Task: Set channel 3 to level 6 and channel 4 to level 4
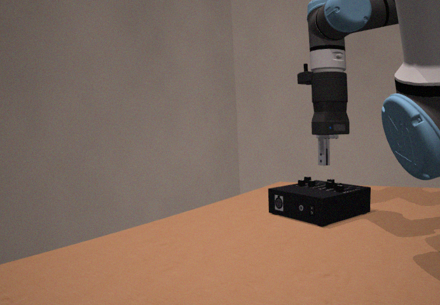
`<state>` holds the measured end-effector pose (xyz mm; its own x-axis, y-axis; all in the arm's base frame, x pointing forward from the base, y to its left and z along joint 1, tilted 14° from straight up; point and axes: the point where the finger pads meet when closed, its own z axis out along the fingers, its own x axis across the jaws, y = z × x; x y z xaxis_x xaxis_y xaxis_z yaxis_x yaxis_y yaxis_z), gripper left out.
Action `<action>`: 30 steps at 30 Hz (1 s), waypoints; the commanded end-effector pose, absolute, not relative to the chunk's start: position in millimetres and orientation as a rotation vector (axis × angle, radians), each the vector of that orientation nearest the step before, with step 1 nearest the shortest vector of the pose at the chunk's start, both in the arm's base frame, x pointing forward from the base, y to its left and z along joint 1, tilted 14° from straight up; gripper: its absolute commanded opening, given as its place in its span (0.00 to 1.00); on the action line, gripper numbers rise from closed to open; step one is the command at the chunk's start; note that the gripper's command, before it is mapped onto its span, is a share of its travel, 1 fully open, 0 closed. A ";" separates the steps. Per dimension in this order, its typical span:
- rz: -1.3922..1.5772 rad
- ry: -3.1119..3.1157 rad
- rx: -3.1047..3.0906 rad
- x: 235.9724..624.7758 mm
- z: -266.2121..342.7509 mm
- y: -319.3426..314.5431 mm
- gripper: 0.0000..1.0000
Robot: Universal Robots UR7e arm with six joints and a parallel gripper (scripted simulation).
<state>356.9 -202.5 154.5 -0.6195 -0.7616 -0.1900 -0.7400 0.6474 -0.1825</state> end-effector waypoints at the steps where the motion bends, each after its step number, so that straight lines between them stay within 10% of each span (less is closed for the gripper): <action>1: -0.089 2.770 -0.842 354.2 154.4 -211.4 0.00; 30: 0.068 2.866 0.392 336.7 148.6 -222.7 0.00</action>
